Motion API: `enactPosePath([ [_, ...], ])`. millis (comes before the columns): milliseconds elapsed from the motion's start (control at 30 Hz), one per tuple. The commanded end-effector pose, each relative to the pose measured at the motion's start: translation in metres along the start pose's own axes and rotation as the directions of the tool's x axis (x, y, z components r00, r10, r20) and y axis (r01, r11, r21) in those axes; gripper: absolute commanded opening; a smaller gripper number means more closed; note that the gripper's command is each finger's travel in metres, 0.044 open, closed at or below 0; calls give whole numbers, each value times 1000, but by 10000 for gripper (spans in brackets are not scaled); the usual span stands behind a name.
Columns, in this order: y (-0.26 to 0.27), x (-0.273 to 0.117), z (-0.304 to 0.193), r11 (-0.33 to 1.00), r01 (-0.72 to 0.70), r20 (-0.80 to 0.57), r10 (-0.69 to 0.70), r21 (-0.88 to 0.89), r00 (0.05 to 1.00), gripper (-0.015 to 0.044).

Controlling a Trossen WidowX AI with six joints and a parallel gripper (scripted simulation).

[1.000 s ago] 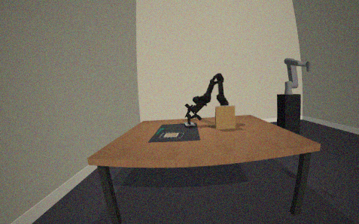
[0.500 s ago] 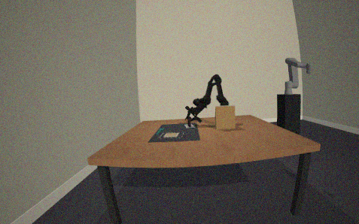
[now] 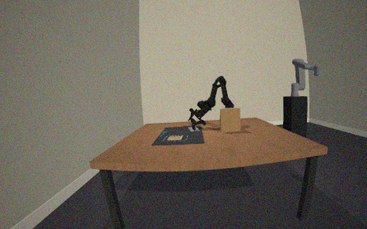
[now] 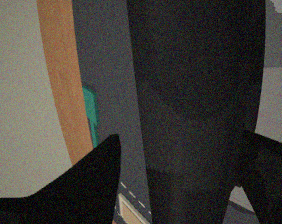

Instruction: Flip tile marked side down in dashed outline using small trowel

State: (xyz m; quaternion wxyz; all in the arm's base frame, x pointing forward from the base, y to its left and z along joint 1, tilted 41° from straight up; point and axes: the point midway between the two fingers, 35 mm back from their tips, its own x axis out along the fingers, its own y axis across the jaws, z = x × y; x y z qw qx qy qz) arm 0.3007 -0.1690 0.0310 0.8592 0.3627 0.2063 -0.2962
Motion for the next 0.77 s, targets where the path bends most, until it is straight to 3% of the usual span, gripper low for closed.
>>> enactPosePath([
  [0,0,0,0,1000,-2,-2,2,-3,1000,300],
  [733,1,-54,1,1000,1,-1,-1,-1,1000,300],
])
